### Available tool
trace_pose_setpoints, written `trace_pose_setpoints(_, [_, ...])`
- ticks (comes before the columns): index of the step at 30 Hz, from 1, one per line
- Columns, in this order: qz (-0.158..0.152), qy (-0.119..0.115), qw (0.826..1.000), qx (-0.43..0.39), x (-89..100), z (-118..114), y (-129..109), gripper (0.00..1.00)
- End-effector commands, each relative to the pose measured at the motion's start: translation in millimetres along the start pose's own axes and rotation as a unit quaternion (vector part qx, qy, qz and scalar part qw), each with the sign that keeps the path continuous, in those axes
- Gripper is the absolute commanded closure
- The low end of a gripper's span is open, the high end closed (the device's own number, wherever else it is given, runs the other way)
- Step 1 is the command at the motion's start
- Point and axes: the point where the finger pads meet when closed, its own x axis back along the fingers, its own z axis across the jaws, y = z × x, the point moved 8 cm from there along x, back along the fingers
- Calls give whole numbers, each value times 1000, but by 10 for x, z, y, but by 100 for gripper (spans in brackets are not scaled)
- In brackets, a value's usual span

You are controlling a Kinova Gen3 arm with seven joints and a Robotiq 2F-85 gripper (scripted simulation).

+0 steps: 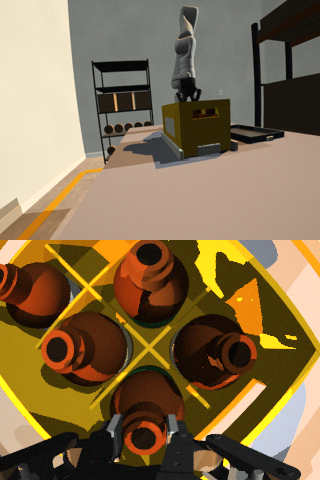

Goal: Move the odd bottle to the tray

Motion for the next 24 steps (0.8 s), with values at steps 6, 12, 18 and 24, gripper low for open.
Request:
trace_pose_setpoints(6, [0, 0, 1000, 0, -4, -1, 1, 100])
trace_pose_setpoints(12, [0, 0, 1000, 0, -4, -1, 1, 36])
trace_pose_setpoints(18, [0, 0, 1000, 0, -4, -1, 1, 36])
trace_pose_setpoints(24, [0, 0, 1000, 0, -4, -1, 1, 36])
